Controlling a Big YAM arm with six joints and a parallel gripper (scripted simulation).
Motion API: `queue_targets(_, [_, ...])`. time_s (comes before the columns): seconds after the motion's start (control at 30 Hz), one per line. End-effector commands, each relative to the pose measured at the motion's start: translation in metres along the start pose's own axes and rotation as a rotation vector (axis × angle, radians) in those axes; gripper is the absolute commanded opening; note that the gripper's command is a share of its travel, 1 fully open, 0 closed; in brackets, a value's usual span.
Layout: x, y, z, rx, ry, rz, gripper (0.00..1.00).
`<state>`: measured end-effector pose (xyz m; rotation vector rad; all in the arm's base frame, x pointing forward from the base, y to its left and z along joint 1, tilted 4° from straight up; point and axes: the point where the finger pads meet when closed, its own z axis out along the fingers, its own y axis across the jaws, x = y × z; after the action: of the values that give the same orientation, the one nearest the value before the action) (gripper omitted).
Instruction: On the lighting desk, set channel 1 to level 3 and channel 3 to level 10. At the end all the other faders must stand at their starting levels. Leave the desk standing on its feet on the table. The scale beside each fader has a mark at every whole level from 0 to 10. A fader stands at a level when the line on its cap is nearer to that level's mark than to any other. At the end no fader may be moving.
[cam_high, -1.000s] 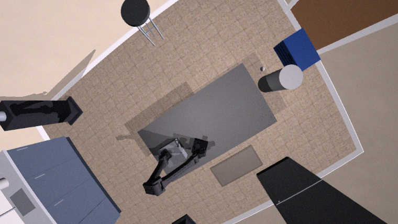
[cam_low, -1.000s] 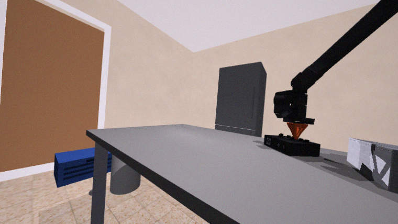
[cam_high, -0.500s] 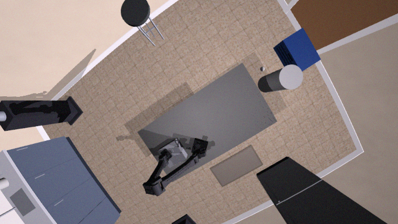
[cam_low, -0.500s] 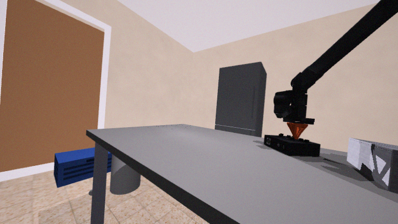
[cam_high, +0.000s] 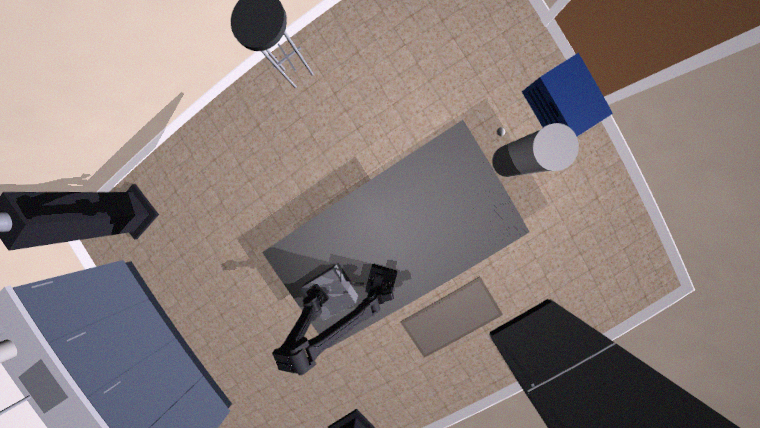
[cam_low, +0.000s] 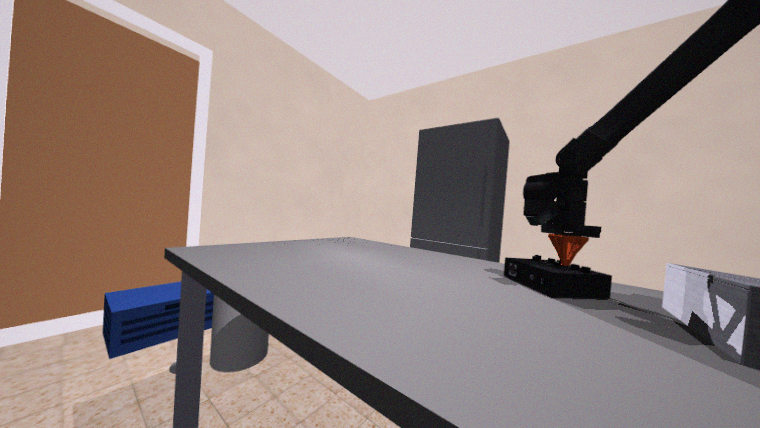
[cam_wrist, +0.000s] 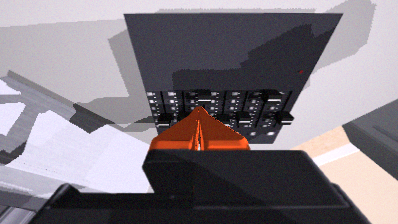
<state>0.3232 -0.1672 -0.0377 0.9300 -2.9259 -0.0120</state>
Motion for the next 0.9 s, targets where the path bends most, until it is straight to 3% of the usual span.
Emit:
queue_targets(0.0, [-0.013, -0.024, -0.027, 0.059, -0.035, -0.006, 0.0])
queue_targets(0.23, [-0.015, -0.023, -0.045, 0.061, -0.037, -0.007, 0.0])
queue_targets(0.33, [-0.015, -0.021, -0.044, 0.051, -0.031, -0.007, 0.0])
queue_targets(0.53, [-0.015, -0.022, -0.065, 0.063, -0.038, 0.0, 0.0])
queue_targets(0.63, [-0.014, -0.019, -0.054, 0.033, -0.021, -0.001, 0.0])
queue_targets(0.87, [-0.015, -0.019, -0.055, 0.034, -0.022, -0.002, 0.0])
